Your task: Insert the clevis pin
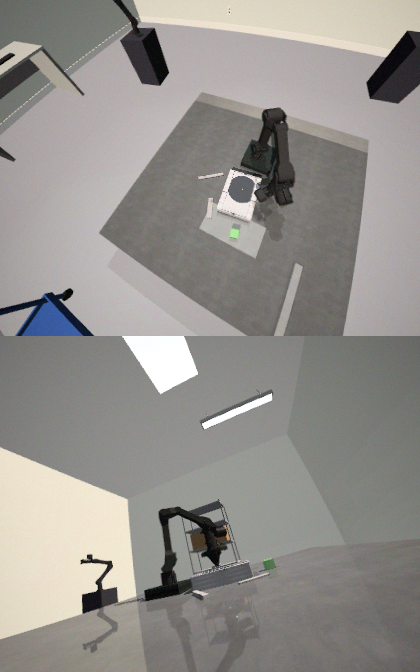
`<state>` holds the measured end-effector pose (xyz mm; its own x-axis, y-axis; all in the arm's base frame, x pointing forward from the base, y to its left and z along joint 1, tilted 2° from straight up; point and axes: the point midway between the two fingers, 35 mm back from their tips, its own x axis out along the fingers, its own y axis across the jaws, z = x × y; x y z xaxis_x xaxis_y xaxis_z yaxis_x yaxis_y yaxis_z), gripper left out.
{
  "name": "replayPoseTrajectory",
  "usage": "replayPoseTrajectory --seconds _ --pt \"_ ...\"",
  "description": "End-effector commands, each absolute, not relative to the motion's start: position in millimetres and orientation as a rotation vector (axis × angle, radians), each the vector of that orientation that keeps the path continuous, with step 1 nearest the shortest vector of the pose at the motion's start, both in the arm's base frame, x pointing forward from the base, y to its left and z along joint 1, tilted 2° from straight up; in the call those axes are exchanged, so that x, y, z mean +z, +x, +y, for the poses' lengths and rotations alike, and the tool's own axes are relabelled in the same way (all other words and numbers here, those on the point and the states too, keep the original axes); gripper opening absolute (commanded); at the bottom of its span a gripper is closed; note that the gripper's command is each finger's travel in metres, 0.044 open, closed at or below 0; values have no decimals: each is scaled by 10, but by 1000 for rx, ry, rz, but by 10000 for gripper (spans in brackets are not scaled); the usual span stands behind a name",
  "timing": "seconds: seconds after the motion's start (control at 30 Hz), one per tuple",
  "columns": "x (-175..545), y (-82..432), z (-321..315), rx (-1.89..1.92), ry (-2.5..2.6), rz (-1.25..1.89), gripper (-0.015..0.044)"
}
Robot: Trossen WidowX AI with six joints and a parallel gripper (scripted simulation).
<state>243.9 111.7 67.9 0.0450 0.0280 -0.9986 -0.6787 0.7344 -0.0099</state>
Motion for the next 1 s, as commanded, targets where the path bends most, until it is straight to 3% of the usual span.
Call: replayPoseTrajectory --seconds 0.0,0.97 --pt "610 2431 1115 597 -577 1443 0" --pt "125 2448 1116 599 -578 1443 0"
